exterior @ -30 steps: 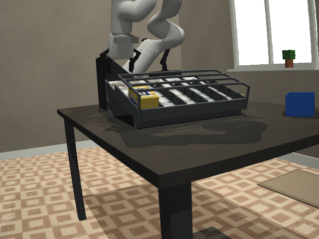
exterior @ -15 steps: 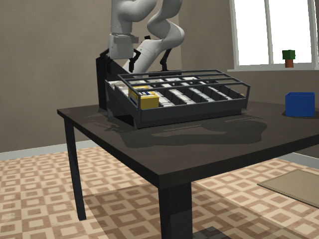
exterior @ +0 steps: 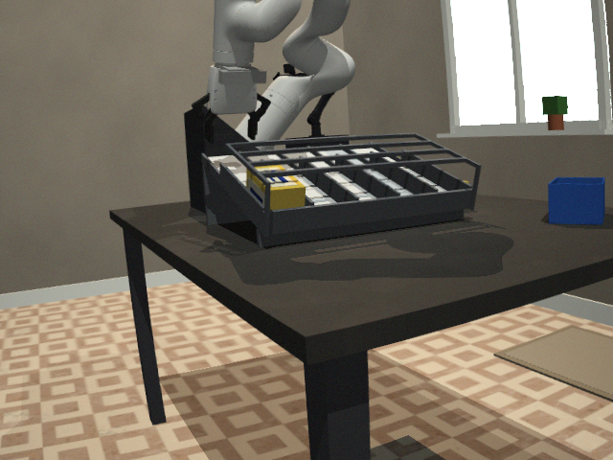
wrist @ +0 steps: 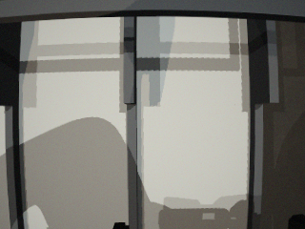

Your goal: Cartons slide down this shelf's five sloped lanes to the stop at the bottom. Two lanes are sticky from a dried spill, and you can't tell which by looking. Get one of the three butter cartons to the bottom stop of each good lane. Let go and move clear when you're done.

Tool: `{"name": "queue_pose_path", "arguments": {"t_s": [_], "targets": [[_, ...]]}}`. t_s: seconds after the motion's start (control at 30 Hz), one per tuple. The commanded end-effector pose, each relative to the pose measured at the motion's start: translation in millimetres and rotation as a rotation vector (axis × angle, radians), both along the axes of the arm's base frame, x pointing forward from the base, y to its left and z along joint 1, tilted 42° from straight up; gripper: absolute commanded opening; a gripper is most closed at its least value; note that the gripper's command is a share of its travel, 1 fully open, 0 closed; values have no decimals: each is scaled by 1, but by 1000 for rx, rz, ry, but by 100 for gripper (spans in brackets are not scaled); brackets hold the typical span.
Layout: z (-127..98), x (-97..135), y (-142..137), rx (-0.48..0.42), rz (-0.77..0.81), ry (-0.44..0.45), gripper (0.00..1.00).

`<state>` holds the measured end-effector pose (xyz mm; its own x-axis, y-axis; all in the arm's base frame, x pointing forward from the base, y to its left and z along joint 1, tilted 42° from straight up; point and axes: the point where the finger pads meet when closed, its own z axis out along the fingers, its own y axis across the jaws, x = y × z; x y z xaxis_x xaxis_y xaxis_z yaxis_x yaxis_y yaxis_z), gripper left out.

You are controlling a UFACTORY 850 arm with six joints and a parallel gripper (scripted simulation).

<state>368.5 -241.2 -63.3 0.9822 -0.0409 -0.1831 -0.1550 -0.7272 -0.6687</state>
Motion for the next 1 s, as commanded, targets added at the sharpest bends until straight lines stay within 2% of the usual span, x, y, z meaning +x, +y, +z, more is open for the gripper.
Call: {"name": "queue_pose_path", "arguments": {"t_s": [0.0,0.43,0.47,0.97], "targets": [[0,0,-1,-1,-1,-1,100],[0,0,-1,-1,-1,-1,100],[-20,-2,18,-1,-1,-1,100],[-20,-2,18,-1,-1,-1,100]]}}
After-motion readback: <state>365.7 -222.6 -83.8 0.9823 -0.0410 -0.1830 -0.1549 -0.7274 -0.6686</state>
